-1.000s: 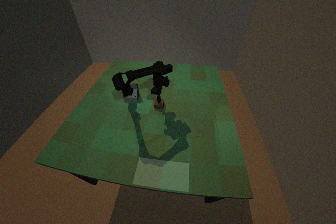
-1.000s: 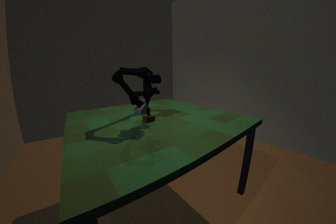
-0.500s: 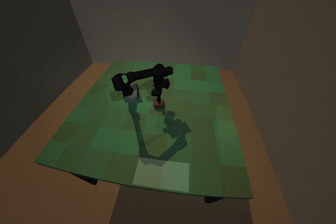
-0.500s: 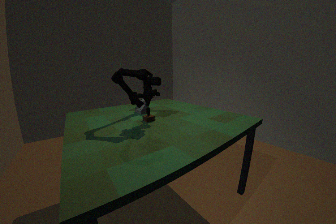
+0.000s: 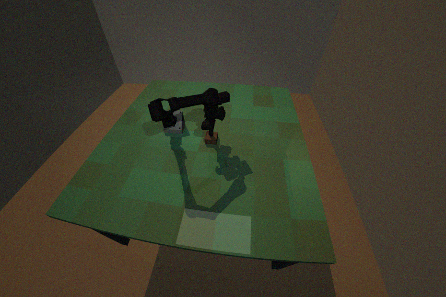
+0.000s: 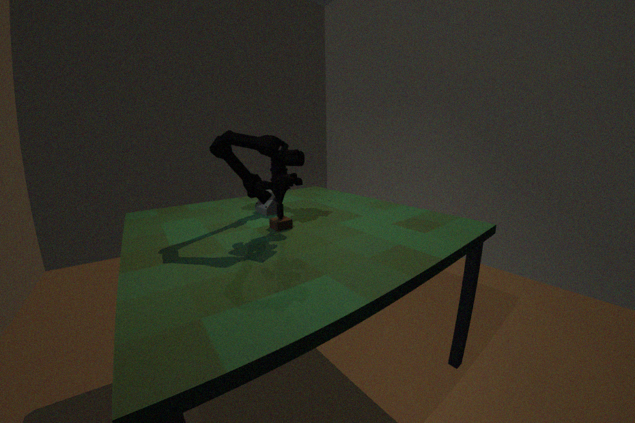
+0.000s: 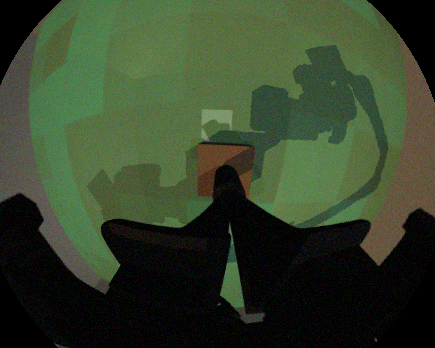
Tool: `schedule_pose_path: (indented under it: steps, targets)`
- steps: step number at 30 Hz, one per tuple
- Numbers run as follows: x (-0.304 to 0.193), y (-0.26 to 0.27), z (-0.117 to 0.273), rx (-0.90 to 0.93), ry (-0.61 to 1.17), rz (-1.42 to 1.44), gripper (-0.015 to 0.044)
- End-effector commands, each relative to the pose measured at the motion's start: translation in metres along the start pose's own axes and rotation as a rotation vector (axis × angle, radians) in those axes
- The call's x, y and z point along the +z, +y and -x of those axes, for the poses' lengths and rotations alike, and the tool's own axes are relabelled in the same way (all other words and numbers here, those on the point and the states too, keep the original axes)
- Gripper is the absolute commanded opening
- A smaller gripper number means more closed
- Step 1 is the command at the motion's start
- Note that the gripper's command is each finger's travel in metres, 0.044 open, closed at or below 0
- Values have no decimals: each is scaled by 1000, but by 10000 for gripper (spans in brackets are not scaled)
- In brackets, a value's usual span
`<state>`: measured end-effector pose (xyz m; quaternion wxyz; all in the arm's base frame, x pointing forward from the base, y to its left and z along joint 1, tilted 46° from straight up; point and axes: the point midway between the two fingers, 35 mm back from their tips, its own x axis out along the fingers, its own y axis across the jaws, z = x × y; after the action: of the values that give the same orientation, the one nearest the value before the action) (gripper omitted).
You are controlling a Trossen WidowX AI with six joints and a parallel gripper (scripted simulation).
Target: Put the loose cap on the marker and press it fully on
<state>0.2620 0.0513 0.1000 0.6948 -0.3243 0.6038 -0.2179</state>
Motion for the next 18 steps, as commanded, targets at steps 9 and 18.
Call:
schedule_pose_path:
  steps: [9,18]
  targets:
    - [-1,0,78,47,-85,53,0]
    - [-3,0,89,54,-97,61,105]
